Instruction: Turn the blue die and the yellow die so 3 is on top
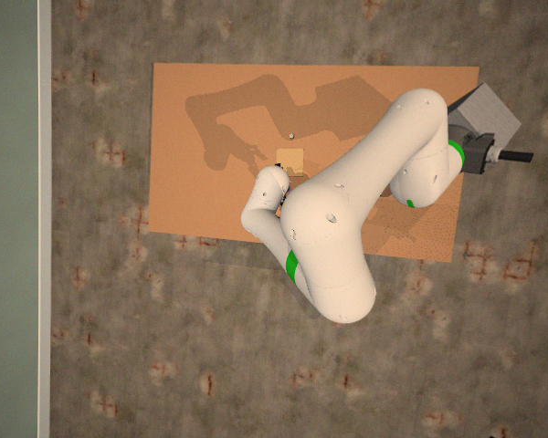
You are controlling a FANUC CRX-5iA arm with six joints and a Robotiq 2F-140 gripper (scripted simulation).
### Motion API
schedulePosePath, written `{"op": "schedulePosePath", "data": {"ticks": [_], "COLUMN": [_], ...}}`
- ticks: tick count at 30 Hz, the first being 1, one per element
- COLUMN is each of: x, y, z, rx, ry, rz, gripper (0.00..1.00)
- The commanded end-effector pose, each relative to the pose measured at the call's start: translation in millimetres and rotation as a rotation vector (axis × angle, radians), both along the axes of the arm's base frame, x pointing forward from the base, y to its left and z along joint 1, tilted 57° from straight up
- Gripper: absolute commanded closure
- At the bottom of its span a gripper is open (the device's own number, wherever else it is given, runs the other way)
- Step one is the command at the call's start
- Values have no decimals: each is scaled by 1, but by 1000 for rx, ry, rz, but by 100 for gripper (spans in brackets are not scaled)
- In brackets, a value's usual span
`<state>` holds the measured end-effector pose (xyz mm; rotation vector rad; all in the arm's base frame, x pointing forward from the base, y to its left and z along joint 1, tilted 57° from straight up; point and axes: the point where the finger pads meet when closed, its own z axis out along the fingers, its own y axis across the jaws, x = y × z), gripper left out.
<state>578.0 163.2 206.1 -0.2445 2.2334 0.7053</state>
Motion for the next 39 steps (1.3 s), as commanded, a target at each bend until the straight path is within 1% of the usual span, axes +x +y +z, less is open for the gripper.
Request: {"op": "schedulePosePath", "data": {"ticks": [1,4,6,7,39], "x": [6,15,16,16,16], "y": [10,24,27,27,27], "z": [-10,-26,-29,-29,-29], "rx": [8,17,19,19,19], "ry": [7,17,19,19,19], "rz": [-6,-15,-17,-17,-17], "gripper": [0,0,0,79,79]}}
